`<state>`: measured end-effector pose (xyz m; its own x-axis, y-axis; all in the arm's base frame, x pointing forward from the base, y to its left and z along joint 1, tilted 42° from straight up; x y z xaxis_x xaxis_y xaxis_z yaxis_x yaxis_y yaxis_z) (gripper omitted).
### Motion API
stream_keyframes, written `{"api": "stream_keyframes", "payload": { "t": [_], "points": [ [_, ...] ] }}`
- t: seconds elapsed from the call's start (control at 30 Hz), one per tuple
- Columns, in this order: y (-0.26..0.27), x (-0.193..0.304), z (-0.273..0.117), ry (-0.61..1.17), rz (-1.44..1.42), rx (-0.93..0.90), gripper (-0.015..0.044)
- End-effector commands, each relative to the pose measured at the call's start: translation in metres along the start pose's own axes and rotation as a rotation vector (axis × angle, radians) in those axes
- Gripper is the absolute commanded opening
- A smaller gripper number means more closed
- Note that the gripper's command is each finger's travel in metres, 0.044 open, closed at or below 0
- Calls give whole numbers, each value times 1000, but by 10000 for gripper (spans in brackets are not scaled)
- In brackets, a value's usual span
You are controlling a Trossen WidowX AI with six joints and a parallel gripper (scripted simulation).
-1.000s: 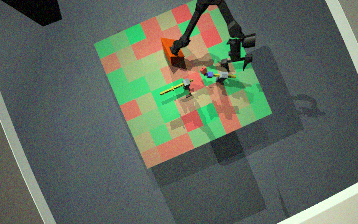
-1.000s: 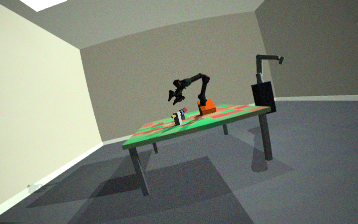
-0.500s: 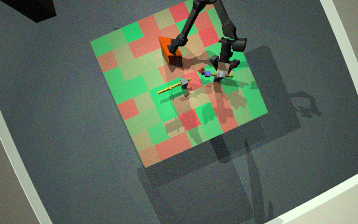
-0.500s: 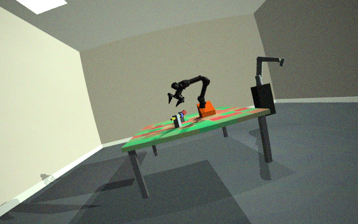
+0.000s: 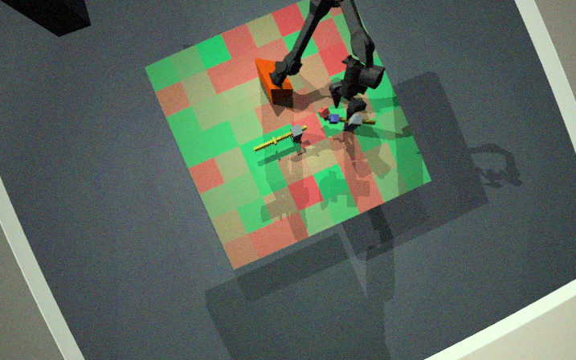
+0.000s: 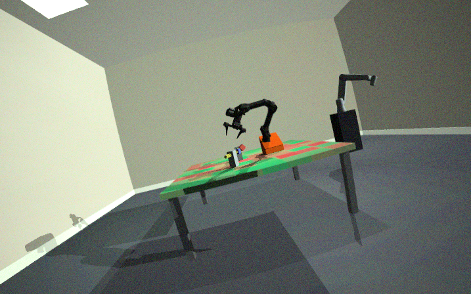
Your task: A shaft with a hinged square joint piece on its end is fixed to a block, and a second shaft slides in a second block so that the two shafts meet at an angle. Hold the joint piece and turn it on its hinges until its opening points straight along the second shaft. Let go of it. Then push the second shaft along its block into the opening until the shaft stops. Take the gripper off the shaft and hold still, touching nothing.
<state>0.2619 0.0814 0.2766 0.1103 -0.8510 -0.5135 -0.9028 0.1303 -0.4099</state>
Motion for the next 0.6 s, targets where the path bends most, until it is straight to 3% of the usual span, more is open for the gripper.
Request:
{"api": "stream_keyframes", "payload": {
  "t": [0.0, 0.57],
  "points": [
    [8, 11, -4, 12, 118, -40, 440],
    [44, 51, -22, 72, 660, -193, 440]
  ]
}}
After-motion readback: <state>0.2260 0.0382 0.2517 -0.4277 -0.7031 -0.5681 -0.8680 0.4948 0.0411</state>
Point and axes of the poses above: the point midway between the two fingers, 35 mm back from their tips, its own z axis out along the fingers, its own y axis across the jaws, x = y × z, the point moved 7 cm from there along -z, back along the fingers, and after that the axes turned 2 degrees about -z, right-handed, at the moved point
